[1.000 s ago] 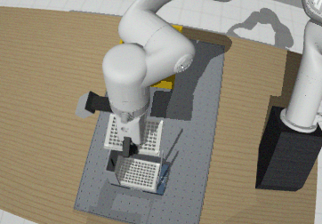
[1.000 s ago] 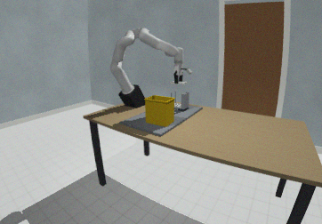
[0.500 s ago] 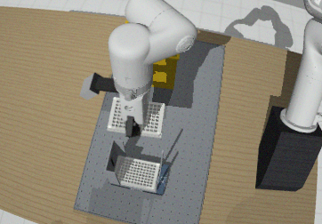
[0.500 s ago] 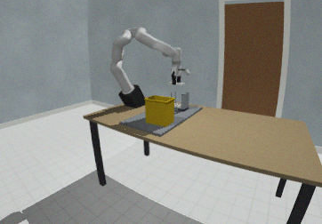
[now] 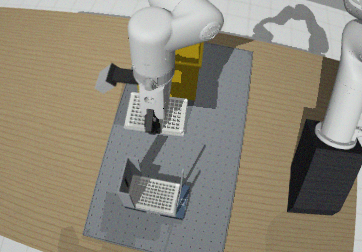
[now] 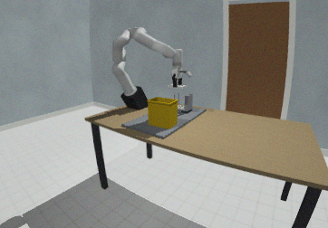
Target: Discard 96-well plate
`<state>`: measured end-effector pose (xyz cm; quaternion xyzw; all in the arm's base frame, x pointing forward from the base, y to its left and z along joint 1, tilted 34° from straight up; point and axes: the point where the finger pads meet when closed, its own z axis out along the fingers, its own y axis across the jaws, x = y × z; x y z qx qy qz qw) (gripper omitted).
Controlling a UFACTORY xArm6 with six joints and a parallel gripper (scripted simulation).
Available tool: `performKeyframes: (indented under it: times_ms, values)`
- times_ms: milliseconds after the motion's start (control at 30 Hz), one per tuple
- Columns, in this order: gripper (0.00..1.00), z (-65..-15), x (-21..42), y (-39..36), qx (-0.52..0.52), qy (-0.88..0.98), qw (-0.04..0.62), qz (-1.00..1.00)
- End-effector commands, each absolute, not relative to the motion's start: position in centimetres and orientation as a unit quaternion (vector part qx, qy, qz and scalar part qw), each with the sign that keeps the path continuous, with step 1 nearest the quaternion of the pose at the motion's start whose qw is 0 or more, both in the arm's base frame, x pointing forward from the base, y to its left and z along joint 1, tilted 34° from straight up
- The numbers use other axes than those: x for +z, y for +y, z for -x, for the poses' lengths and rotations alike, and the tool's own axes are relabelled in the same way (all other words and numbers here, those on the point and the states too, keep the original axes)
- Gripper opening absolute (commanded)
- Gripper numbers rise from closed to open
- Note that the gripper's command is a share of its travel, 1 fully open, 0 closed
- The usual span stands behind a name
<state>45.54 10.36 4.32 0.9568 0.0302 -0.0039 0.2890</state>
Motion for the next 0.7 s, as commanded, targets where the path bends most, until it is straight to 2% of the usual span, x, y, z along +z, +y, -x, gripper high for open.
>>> performKeyframes:
  times_ms: [0, 667]
  values:
    - [0.0, -45.7, 4.9, 9.8, -0.002, 0.031, 0.288, -0.957]
    - [0.0, -46.2, 7.9, 4.7, -0.002, 0.031, 0.288, -0.957]
